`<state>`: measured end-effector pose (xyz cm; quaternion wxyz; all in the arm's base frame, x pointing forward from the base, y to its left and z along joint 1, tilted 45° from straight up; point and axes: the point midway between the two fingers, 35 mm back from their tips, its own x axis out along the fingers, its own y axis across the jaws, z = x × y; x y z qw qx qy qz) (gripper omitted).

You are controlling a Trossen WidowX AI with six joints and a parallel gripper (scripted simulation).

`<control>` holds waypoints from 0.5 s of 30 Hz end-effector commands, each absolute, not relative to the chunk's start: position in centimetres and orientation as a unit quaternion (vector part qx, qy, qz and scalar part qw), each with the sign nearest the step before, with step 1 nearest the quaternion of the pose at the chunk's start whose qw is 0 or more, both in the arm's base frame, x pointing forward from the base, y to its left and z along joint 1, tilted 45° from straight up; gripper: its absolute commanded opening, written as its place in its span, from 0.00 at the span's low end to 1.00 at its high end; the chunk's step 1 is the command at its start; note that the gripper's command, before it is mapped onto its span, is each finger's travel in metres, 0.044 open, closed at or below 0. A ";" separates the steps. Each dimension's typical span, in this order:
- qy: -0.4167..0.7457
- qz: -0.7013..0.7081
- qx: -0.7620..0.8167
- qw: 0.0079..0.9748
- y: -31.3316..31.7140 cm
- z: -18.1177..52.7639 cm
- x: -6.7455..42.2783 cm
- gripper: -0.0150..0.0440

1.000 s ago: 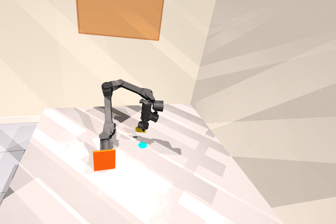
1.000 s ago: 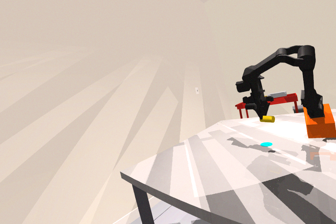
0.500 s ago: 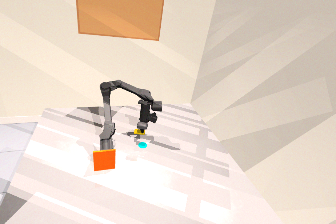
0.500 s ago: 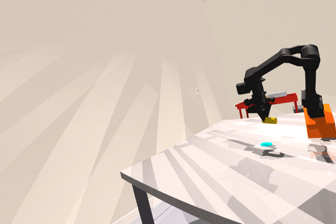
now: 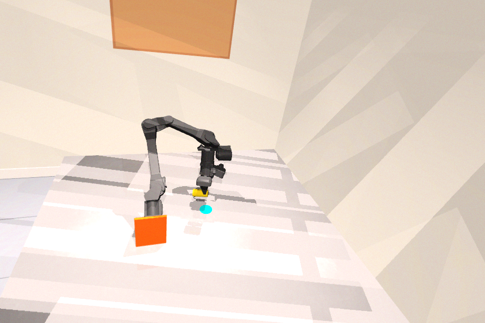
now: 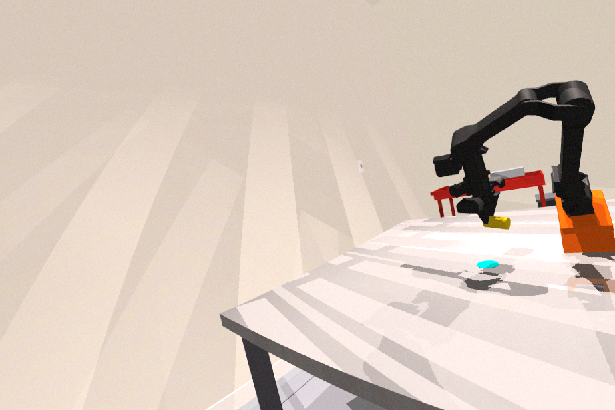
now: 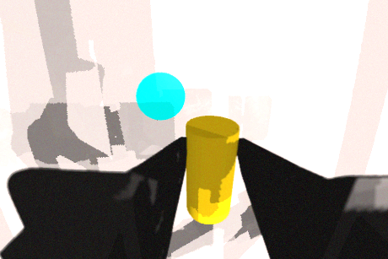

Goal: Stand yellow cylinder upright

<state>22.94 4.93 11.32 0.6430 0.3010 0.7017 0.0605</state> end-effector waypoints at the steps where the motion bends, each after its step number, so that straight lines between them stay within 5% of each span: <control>1: 0.703 0.049 0.292 0.647 5.0 11.0 22.7 0.43; 15: 0.698 0.021 0.262 0.667 5.1 10.3 22.3 0.43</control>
